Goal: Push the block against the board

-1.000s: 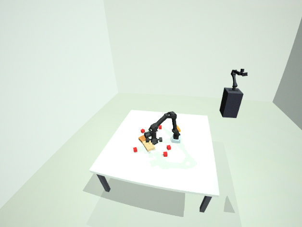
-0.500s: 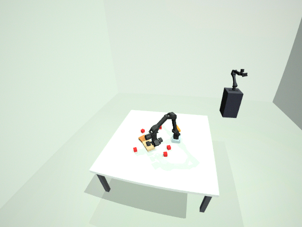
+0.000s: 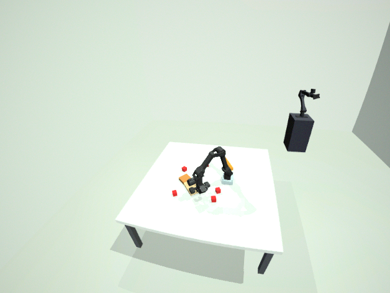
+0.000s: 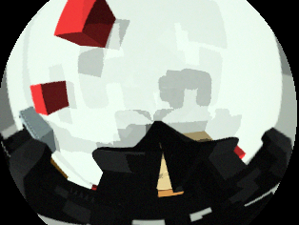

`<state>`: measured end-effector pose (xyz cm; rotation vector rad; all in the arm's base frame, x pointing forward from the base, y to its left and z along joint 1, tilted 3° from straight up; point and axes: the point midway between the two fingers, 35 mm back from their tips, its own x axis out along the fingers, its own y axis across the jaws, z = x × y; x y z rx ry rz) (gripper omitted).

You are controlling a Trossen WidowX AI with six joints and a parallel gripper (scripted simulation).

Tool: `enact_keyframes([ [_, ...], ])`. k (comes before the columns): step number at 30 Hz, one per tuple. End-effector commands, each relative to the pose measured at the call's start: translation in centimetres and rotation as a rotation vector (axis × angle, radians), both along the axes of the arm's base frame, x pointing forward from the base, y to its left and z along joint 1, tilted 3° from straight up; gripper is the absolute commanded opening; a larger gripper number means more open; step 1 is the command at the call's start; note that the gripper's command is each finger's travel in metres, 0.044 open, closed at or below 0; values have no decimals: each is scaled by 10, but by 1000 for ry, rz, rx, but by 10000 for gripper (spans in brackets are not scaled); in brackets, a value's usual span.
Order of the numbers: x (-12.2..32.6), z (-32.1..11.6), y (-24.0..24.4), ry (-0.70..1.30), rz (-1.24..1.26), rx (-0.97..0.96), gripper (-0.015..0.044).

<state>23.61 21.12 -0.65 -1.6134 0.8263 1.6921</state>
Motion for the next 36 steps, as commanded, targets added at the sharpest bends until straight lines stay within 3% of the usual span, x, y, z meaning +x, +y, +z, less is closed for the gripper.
enact_keyframes([
  [1, 3, 0, -3, 0, 4, 4, 0],
  [36, 38, -2, -41, -4, 4, 0, 0],
])
